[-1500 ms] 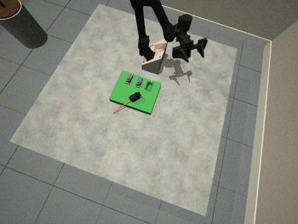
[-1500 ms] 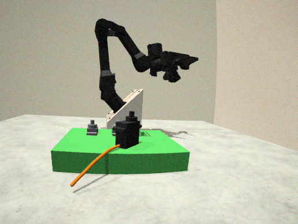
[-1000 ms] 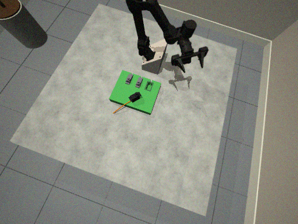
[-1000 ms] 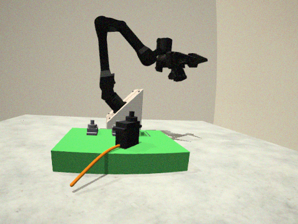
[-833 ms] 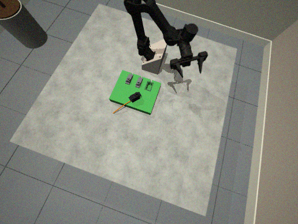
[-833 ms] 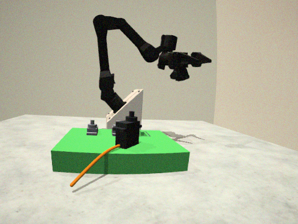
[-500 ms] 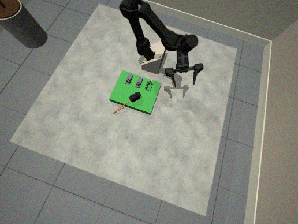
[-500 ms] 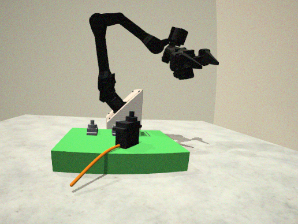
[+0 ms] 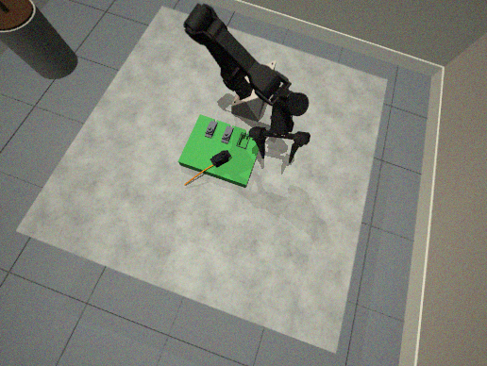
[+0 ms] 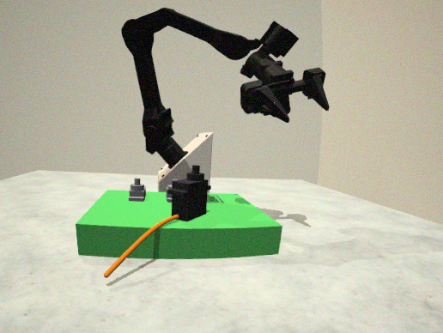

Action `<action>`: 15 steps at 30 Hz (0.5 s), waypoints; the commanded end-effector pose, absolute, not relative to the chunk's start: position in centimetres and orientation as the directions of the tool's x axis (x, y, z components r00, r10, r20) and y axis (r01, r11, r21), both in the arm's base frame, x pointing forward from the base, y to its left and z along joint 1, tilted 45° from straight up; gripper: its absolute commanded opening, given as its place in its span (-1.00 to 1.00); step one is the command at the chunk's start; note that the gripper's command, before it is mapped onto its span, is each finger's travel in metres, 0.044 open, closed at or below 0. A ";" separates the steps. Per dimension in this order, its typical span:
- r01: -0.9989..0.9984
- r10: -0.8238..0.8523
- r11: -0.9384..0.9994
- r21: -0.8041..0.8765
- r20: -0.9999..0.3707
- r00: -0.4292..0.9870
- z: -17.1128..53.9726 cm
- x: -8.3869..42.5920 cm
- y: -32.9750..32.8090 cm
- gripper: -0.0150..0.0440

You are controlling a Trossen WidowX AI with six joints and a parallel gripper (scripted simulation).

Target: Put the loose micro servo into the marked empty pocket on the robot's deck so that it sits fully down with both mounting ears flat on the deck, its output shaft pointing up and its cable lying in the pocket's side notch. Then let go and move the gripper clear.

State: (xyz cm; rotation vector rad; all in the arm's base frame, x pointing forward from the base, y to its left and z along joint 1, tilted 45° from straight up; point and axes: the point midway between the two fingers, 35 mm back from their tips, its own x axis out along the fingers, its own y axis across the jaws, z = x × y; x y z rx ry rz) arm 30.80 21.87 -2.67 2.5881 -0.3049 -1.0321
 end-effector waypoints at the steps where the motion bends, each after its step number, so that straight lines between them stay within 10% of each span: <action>1: -0.166 -0.387 -0.912 0.375 -0.651 0.654 -1.9 32.4 19.9 1.00; 15: -0.470 -0.610 -0.770 0.431 -0.713 0.345 1.3 34.8 10.6 1.00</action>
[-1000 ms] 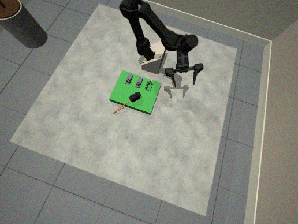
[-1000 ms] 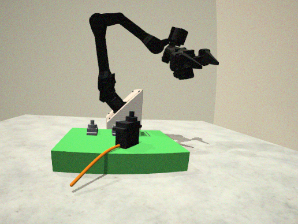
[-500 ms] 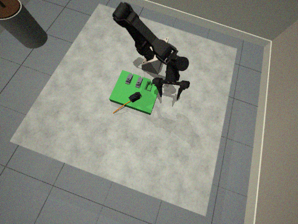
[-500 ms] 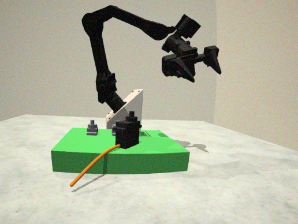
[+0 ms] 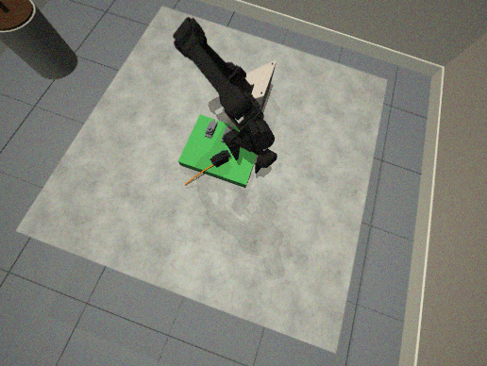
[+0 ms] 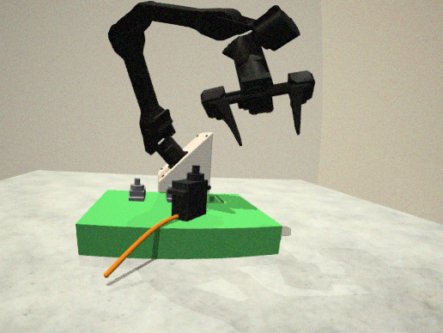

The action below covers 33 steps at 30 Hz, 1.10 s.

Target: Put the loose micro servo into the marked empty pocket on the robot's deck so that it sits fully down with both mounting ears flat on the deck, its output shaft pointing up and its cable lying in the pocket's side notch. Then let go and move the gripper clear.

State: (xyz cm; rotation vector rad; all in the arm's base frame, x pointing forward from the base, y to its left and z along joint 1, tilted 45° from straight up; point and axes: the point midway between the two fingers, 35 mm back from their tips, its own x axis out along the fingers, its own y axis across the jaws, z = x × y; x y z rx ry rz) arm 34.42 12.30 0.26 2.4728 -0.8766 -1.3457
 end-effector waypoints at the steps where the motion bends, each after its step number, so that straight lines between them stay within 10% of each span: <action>1: -0.490 -0.621 -0.754 0.437 -0.715 0.319 1.6 34.8 9.9 1.00; 14: -0.689 -0.699 -0.506 0.519 -0.715 -0.024 6.3 33.2 1.6 1.00; 33: -0.691 -0.700 -0.502 0.520 -0.714 -0.029 4.0 33.1 -0.8 1.00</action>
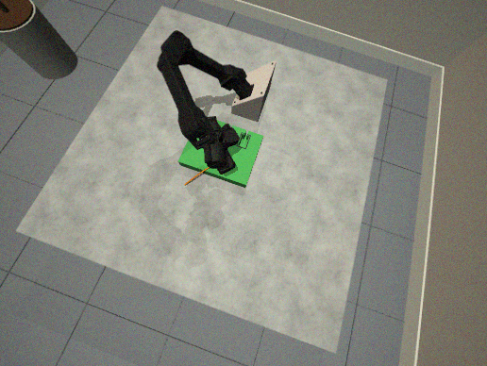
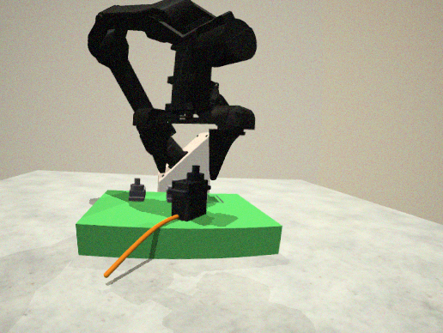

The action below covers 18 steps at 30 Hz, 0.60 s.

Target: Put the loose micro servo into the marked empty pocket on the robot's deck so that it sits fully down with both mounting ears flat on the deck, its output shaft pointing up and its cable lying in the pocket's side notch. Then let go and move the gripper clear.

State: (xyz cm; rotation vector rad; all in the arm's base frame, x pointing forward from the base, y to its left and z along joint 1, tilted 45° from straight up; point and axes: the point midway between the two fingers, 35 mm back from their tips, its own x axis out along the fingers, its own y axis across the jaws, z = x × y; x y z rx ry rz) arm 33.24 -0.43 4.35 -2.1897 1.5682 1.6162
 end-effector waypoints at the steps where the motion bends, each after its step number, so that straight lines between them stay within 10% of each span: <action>1: -0.691 -0.700 -0.502 0.520 -0.713 -0.029 3.9 33.1 -0.9 1.00; 10: -0.691 -0.701 -0.501 0.520 -0.713 -0.029 3.1 33.1 -1.7 1.00; 18: -0.691 -0.701 -0.501 0.520 -0.713 -0.029 3.1 33.1 -1.7 0.29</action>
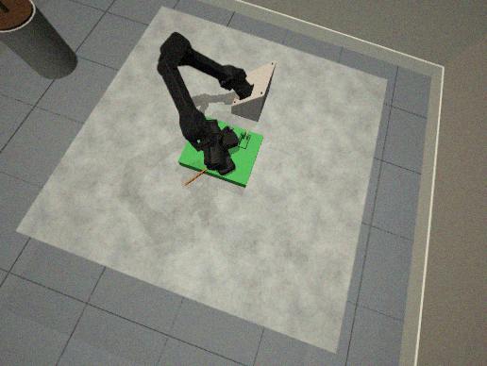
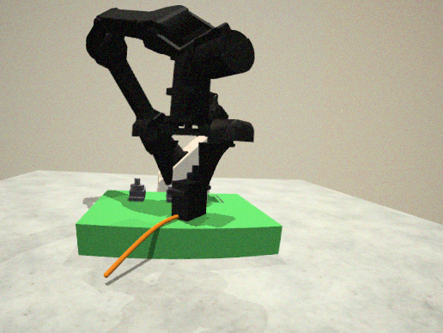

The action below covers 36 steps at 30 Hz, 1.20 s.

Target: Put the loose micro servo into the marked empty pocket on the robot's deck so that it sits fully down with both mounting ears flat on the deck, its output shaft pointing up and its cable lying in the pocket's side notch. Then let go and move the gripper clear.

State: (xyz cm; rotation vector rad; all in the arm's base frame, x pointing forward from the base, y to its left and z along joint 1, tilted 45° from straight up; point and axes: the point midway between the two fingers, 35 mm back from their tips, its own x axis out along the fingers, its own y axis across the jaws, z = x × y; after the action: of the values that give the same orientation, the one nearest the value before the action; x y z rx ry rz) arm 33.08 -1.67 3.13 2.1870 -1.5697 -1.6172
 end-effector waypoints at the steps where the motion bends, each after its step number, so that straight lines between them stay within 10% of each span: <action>1: -0.691 -0.701 -0.501 0.520 -0.713 -0.029 3.1 33.1 -1.7 0.20; 14: -0.691 -0.700 -0.502 0.520 -0.714 -0.029 3.7 33.1 -1.1 -0.49; 36: -0.690 -0.700 -0.502 0.521 -0.714 -0.030 5.6 31.7 0.0 -0.49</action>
State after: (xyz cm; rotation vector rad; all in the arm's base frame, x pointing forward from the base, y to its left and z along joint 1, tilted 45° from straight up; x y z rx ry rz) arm 32.06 -0.18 5.43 2.1732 -1.5647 -1.6121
